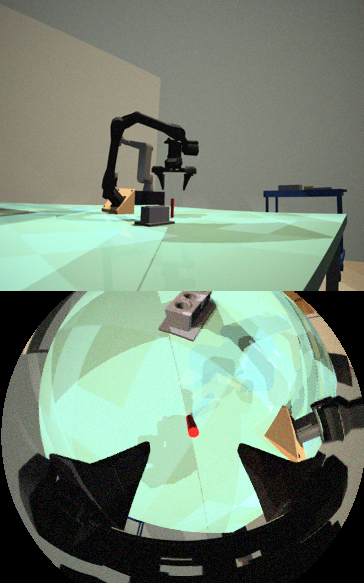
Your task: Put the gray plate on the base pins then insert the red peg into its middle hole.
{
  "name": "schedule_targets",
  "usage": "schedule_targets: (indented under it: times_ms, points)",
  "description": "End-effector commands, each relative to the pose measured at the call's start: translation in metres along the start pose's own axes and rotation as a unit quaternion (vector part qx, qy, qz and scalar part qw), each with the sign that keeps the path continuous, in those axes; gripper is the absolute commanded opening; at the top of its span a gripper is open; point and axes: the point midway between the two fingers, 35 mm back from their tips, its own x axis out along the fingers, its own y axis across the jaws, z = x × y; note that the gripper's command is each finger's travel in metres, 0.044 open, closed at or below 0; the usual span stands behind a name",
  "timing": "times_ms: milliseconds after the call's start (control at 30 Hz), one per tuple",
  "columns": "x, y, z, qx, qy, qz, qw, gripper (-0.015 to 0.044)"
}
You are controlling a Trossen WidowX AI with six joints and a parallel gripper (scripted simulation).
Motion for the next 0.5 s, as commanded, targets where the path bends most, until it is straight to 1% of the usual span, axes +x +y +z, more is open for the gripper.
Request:
schedule_targets:
  times_ms: [0, 133, 467]
  points:
    - [0.006, 0.0, 0.0, -0.002, -0.001, 0.004, 1.0, 0.044]
    - [0.019, -0.001, 0.0, -0.002, -0.002, 0.004, 1.0, 0.044]
    - [0.032, 0.0, 0.0, -0.002, -0.002, 0.004, 1.0, 0.044]
